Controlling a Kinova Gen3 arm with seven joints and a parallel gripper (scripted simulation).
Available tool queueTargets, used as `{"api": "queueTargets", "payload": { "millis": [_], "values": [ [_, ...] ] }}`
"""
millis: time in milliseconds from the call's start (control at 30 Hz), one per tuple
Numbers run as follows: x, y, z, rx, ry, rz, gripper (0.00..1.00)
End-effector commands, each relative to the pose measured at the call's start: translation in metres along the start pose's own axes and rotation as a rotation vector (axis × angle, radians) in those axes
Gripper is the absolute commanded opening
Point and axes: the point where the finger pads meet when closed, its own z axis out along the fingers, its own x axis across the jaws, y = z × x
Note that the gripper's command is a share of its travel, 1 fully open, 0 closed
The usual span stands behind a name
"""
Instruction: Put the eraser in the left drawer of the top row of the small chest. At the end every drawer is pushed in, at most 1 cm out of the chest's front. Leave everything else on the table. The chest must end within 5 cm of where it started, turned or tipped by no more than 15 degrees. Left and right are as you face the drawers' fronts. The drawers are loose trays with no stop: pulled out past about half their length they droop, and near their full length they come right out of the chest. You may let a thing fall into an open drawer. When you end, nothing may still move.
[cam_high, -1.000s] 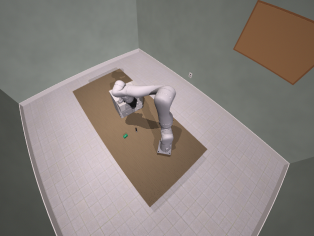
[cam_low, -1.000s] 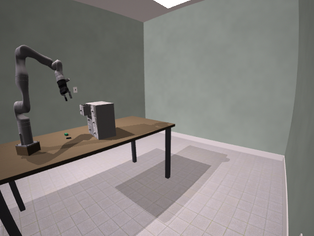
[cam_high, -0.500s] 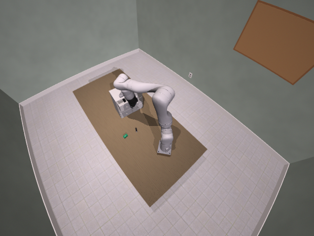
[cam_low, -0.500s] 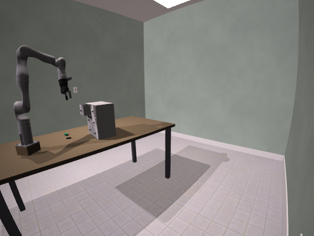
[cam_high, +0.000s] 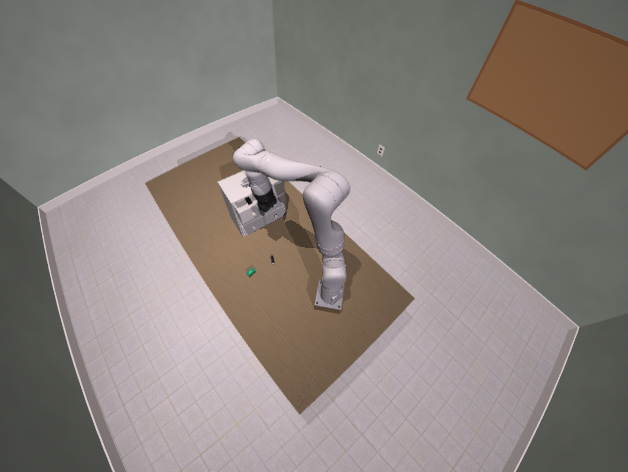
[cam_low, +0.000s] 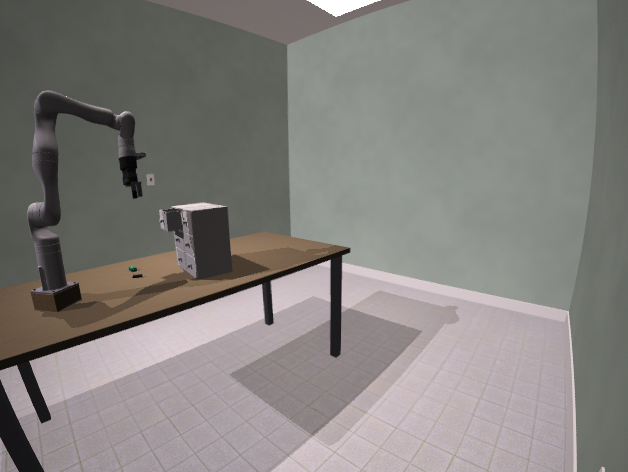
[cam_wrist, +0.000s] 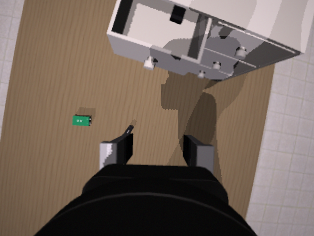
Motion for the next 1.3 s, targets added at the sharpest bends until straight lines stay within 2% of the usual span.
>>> {"api": "queueTargets", "payload": {
  "millis": [0,133,667,1267],
  "values": [
    [0.0038,-0.0005,-0.001,0.001,-0.016,0.037,1.0],
    [0.0039,-0.0005,-0.0017,0.001,-0.044,0.087,1.0],
    [0.0042,-0.0005,-0.0034,0.0,-0.112,0.207,1.0],
    [0.0043,-0.0005,-0.0041,0.0,-0.137,0.251,1.0]
  ]
}}
